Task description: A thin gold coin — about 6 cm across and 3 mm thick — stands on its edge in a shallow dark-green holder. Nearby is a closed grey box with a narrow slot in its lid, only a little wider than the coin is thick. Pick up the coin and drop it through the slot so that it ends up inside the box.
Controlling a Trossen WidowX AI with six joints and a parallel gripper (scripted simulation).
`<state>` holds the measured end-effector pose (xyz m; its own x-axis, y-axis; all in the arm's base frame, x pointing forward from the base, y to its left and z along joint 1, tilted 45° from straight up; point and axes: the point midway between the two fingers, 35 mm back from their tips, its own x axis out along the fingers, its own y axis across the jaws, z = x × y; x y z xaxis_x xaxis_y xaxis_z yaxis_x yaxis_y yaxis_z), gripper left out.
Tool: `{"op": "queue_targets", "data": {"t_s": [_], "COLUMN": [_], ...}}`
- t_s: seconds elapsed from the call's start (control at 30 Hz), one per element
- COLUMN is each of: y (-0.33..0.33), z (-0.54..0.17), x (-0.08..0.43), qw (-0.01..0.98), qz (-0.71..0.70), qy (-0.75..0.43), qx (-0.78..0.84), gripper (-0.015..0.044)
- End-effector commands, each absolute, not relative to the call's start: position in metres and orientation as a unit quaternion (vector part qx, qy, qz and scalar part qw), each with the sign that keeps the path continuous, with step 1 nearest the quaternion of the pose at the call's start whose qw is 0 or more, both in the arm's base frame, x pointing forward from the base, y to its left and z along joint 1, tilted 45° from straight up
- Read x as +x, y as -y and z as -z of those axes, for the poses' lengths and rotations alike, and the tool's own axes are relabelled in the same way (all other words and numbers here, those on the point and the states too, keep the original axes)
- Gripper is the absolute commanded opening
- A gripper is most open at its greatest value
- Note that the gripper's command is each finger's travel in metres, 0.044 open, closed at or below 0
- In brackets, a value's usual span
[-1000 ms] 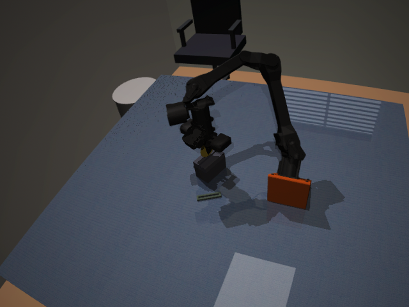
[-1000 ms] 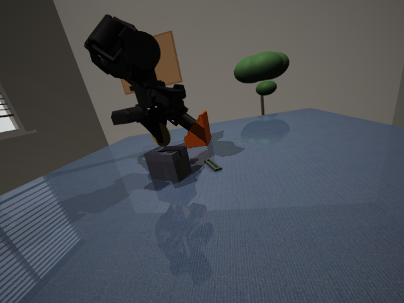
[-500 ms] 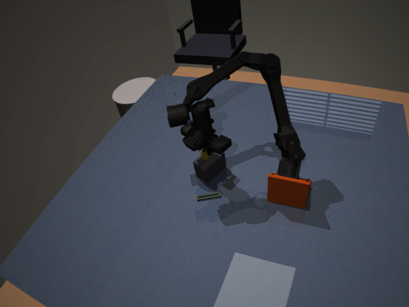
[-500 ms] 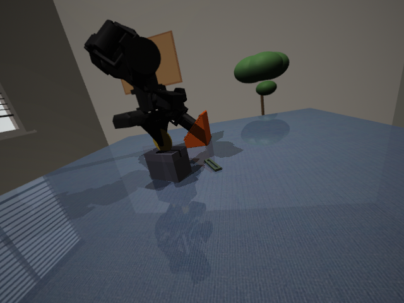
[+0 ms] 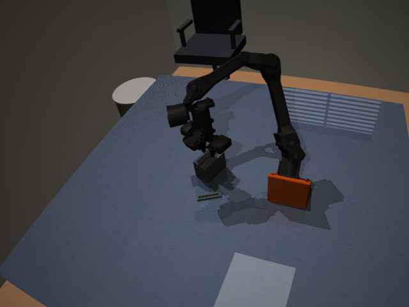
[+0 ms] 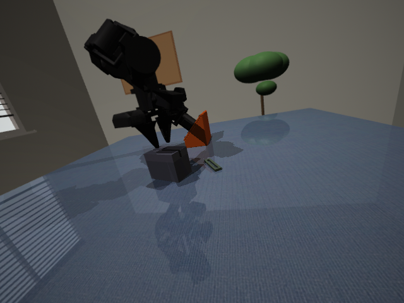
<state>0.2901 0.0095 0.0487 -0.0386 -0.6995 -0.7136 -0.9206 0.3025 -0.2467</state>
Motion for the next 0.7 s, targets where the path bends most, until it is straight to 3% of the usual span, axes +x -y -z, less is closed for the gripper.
{"op": "queue_targets", "data": {"t_s": [0.0, 0.23, 0.67], "y": [-0.017, -0.037, -0.051], "z": [-0.056, -0.077, -0.093], "x": [0.291, 0.291, 0.289], "qw": [0.391, 0.390, 0.389], "qz": [-0.142, -0.141, -0.140], "qy": [-0.706, -0.706, -0.707], "qx": [-0.573, -0.574, -0.574], "gripper": [0.0266, 0.0440, 0.0440]}}
